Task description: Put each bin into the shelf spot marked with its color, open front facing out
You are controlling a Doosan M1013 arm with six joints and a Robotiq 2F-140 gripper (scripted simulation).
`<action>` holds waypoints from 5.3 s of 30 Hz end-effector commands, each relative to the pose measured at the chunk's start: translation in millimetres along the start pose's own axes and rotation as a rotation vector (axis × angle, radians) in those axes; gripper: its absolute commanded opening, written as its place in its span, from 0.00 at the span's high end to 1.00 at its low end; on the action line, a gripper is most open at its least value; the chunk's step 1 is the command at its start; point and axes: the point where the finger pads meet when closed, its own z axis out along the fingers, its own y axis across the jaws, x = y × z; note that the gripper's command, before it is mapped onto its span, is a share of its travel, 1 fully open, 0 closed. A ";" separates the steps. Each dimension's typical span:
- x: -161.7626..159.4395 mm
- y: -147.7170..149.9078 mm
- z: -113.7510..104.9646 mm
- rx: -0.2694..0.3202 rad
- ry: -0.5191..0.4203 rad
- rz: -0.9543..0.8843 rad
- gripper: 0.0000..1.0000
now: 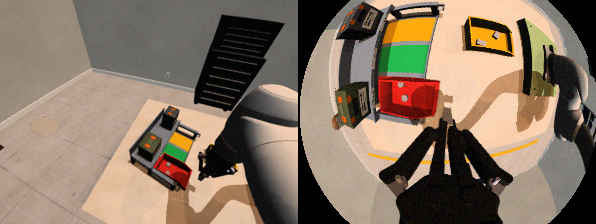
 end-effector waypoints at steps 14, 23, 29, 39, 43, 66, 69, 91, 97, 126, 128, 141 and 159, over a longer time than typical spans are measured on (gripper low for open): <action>-0.9 3.2 0.6 0.007 0.010 0.046 0.90; -0.9 3.2 0.6 0.007 0.010 0.046 0.90; -0.9 3.2 0.6 0.007 0.010 0.046 0.90; -0.9 3.2 0.6 0.007 0.010 0.046 0.90; -0.9 3.2 0.6 0.007 0.010 0.046 0.90; -0.7 3.1 36.1 0.007 0.010 0.047 0.90; -0.6 3.1 46.3 0.007 0.010 0.047 0.90; -0.4 2.9 99.7 0.007 0.010 0.047 0.90; -0.3 2.9 108.2 0.007 0.010 0.047 0.90; -0.3 2.8 111.7 0.007 0.010 0.047 0.90; -0.3 2.5 111.7 0.007 0.010 0.047 0.90; 0.1 -6.7 111.6 0.007 0.010 0.047 0.90; 0.5 -14.1 111.5 0.007 0.010 0.047 0.90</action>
